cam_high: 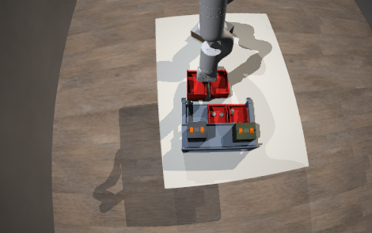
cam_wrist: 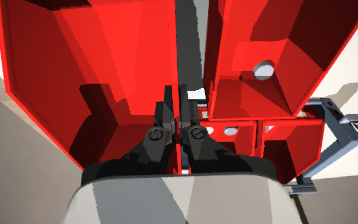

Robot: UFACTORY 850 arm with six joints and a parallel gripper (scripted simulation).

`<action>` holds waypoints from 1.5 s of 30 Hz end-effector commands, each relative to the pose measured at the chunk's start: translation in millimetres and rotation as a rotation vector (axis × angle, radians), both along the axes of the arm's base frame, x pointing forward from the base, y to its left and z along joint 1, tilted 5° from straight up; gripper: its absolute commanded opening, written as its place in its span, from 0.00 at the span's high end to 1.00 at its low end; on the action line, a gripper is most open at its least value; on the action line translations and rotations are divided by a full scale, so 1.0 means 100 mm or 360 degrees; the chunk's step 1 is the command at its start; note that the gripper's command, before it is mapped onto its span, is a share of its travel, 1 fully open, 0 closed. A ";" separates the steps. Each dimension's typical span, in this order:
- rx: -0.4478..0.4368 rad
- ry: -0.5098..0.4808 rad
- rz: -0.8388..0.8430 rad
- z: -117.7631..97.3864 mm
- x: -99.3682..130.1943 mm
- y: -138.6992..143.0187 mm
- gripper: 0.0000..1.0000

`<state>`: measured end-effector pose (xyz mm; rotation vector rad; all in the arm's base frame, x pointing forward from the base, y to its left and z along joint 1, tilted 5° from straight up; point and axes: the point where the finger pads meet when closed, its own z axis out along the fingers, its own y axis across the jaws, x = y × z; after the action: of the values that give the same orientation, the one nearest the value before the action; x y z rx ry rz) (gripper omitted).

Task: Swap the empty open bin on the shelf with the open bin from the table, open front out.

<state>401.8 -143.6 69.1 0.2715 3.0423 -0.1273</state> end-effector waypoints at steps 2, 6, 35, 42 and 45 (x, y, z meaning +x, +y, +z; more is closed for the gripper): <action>0.0048 0.0035 0.0002 0.23 0.00 0.01 1.00; 0.0048 0.0035 0.0002 0.32 -0.01 0.02 1.00; 0.0048 0.0035 0.0002 0.40 -0.01 0.02 1.00; 0.0048 0.0035 0.0002 0.40 -0.01 0.02 1.00; 0.0048 0.0035 0.0002 0.40 -0.01 0.02 1.00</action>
<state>399.8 -141.4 108.4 0.2721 3.0702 -0.0851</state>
